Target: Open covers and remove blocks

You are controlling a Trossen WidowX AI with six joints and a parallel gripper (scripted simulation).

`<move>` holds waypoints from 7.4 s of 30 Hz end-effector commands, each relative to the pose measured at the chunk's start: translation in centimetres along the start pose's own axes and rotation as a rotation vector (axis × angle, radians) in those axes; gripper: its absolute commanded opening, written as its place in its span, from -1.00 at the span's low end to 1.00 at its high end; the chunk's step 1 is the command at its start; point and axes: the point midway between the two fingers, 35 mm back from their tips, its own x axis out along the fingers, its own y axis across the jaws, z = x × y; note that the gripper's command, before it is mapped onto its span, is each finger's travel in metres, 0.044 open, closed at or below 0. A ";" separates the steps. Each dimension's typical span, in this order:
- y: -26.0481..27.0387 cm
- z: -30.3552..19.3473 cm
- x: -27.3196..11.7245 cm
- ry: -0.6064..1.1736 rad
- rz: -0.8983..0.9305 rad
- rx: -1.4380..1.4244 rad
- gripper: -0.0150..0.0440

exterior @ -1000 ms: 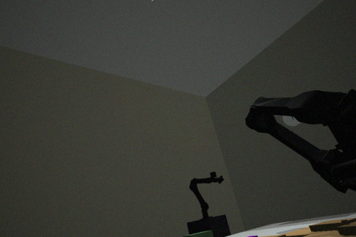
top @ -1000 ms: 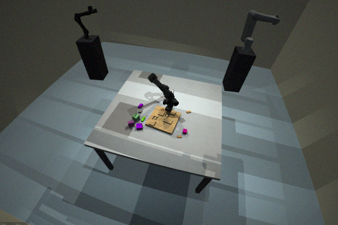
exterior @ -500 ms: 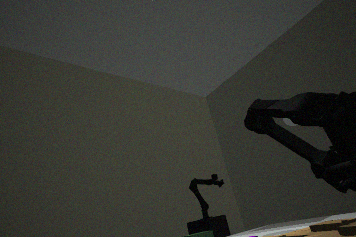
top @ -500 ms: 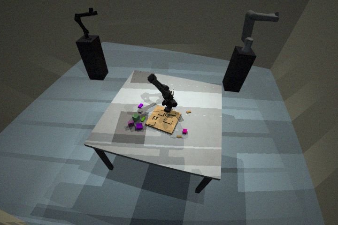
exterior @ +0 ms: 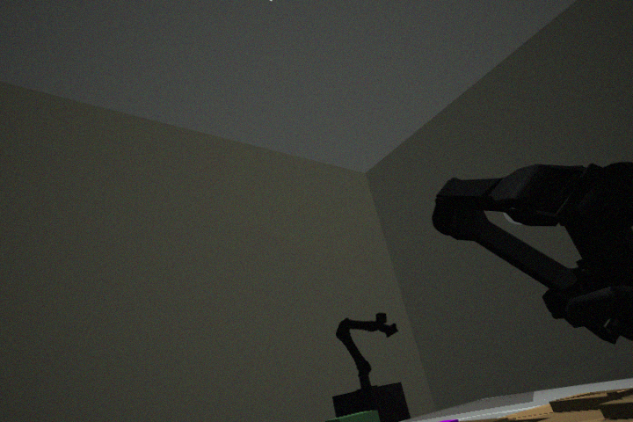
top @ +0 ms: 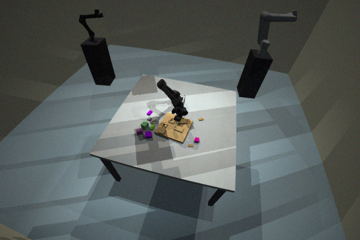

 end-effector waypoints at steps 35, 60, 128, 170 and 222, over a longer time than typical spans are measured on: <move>4.1 -1.2 -0.1 -0.004 0.007 -0.002 -0.49; 6.1 -2.9 -0.1 -0.003 0.008 -0.001 -0.49; 9.4 -7.1 -6.0 0.001 0.008 0.001 -0.49; 9.5 -7.2 -3.9 0.001 0.009 0.001 -0.49; 10.9 -7.5 -0.2 -0.001 0.010 0.002 -0.49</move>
